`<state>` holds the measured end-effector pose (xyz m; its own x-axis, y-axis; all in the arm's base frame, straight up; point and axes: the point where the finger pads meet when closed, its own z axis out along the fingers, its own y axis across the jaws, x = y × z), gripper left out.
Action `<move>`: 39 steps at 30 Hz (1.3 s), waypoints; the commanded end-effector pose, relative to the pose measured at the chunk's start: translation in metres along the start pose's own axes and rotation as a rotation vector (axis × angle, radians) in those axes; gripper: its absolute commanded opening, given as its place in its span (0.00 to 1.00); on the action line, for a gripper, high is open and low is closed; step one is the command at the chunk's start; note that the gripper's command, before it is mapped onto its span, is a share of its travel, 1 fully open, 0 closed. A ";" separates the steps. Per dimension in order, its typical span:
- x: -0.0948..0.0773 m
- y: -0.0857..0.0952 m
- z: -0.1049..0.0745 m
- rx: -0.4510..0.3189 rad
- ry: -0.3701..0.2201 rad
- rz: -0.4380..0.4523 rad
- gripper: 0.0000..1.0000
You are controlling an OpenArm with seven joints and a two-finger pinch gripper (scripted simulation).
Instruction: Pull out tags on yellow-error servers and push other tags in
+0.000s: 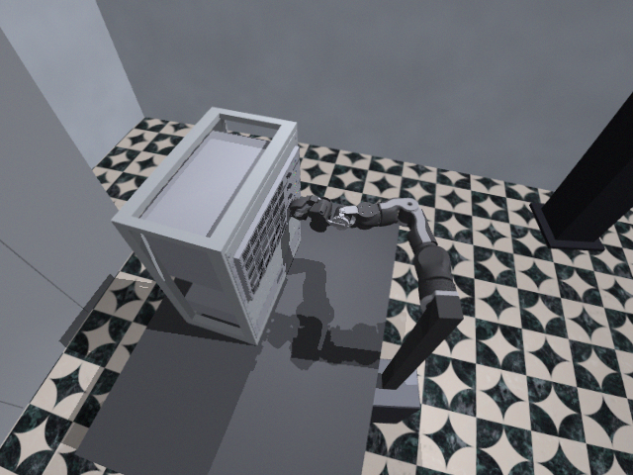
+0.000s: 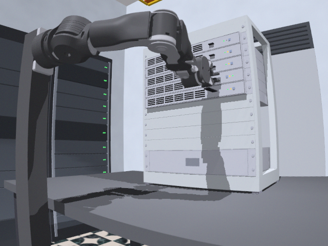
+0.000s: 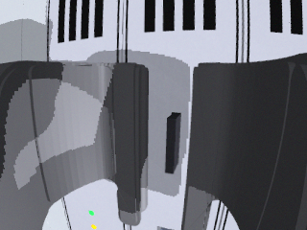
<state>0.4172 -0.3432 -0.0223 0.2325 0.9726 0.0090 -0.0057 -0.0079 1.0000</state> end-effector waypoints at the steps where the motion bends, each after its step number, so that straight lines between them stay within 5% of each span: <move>1: 0.000 0.001 0.000 -0.004 0.001 0.001 0.10; 37: 0.000 0.000 0.008 -0.004 0.001 0.001 0.10; 39: 0.000 0.000 0.008 -0.004 0.001 0.001 0.00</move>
